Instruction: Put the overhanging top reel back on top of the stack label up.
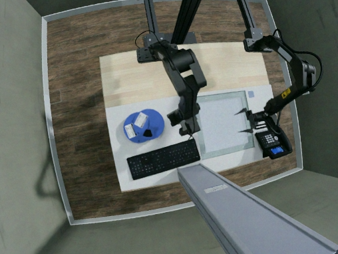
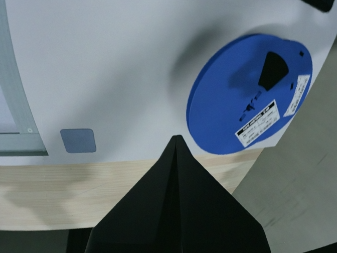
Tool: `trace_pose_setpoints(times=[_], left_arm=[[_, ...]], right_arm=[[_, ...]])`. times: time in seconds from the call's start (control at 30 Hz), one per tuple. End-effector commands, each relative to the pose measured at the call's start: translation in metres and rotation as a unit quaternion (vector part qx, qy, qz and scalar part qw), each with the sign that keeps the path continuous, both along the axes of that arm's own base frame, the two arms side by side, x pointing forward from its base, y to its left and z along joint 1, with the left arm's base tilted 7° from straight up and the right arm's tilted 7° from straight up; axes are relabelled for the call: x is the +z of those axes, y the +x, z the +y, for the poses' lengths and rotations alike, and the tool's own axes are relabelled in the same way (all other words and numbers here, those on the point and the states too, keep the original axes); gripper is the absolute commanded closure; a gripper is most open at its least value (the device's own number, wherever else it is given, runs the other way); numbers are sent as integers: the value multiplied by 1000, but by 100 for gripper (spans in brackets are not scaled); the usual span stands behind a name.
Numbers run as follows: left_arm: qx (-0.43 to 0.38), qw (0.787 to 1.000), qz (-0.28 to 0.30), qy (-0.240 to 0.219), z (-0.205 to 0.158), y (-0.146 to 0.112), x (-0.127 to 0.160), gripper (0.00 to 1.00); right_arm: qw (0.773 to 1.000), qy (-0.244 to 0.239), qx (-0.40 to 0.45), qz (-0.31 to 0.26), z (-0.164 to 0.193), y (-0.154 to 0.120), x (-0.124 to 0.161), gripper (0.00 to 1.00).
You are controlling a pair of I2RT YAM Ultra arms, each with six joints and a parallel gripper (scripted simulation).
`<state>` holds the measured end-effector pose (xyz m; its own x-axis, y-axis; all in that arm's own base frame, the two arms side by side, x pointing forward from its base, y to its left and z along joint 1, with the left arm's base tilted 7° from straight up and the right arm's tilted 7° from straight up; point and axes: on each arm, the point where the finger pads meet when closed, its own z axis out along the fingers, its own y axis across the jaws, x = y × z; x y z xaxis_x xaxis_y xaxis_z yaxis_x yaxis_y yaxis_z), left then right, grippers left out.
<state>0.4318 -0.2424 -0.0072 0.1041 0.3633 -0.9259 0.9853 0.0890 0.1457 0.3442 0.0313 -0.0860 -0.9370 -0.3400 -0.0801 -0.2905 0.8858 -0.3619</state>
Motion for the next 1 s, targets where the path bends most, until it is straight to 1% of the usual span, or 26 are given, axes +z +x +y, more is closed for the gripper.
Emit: trace_pose_setpoints(times=[0.0,0.07,0.13,0.17,0.27,0.33,0.43,0.47,0.6,0.7,0.87,0.97], left_arm=[[23,998,-1,-60,-44,-16,48,0],[11,997,12,-69,-60,-31,54,0],[11,997,12,-69,-60,-31,54,0],[2,997,24,-73,-68,-41,53,0],[-16,995,38,-86,-88,-64,64,0],[-24,995,47,-87,-97,-77,65,0],[-38,994,56,-88,-105,-90,65,0],[-45,993,67,-83,-106,-96,57,0],[-41,993,87,-73,-104,-95,35,0],[-41,993,89,-72,-104,-96,33,0],[-36,992,99,-66,-105,-96,23,0],[-37,992,104,-64,-105,-97,18,0]], right_arm=[[996,-26,-90,-11,-5,-12,3,100],[995,-28,-99,-11,-5,-15,2,100],[995,-28,-99,-11,-5,-15,2,100],[994,-29,-102,-10,-5,-16,2,100],[994,-32,-100,-3,-4,-20,-2,100],[995,-21,-95,-16,0,-12,4,100],[995,-19,-94,-21,1,-7,5,100],[995,-17,-96,-25,2,-3,5,100],[995,-12,-97,-38,2,6,-8,100],[994,-12,-97,-38,1,7,-13,100],[994,-15,-100,-32,-2,6,-34,100],[994,-17,-100,-27,-4,4,-41,100]])
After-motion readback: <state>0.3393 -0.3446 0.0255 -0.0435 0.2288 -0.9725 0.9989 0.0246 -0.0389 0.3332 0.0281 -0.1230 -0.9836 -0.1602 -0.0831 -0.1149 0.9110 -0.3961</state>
